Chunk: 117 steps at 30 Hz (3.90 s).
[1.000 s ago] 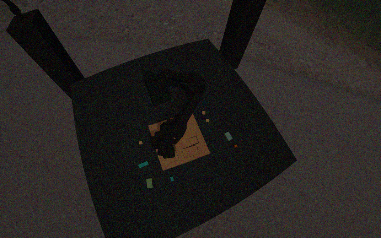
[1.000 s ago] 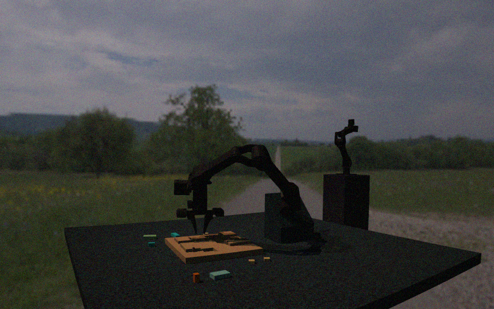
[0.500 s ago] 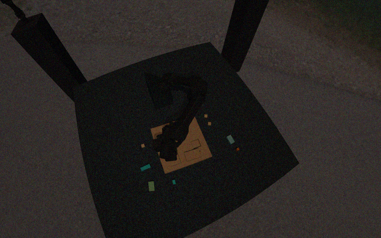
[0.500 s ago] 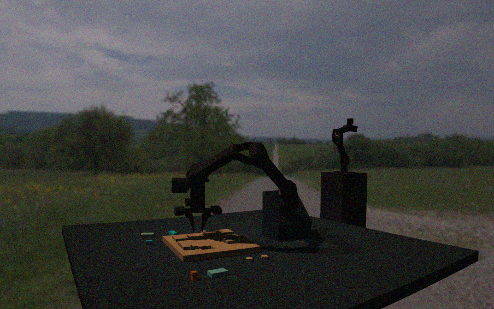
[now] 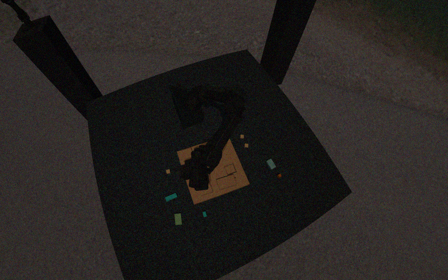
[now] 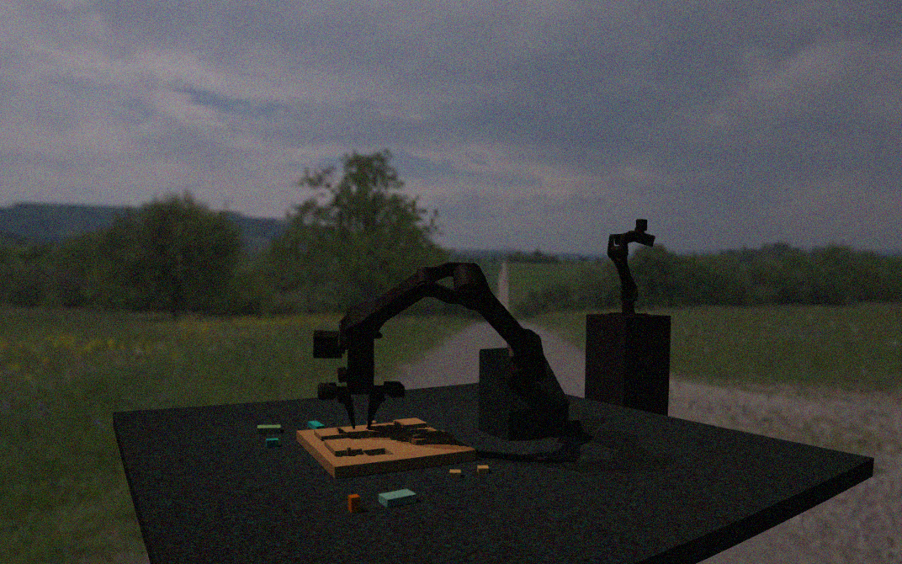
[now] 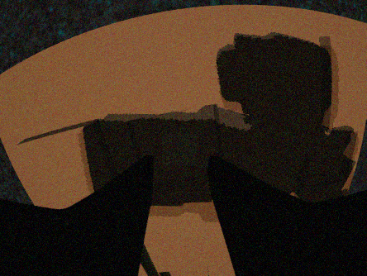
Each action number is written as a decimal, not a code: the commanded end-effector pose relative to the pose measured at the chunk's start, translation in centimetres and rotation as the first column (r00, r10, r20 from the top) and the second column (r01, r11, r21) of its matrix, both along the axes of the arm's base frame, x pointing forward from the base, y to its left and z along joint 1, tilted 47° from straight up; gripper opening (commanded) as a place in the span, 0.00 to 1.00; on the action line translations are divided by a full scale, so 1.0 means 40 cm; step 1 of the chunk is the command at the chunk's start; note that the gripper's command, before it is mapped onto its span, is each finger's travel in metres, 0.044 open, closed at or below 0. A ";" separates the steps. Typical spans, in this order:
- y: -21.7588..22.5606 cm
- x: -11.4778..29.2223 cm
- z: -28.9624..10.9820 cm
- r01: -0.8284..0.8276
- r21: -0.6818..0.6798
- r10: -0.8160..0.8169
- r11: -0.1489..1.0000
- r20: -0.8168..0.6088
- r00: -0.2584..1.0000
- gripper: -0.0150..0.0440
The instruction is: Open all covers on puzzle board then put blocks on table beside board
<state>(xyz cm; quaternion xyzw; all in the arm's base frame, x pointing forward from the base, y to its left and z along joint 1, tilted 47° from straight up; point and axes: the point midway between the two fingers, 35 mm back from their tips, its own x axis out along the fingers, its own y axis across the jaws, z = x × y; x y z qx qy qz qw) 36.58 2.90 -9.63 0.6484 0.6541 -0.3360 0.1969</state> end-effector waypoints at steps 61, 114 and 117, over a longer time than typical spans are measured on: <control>-0.026 0.004 0.021 0.004 0.000 -0.004 1.000 -0.001 1.000 0.39; -0.282 -0.084 0.020 0.013 -0.026 -0.013 1.000 -0.001 1.000 0.39; -0.300 -0.102 0.005 0.013 -0.028 -0.013 1.000 -0.001 1.000 0.39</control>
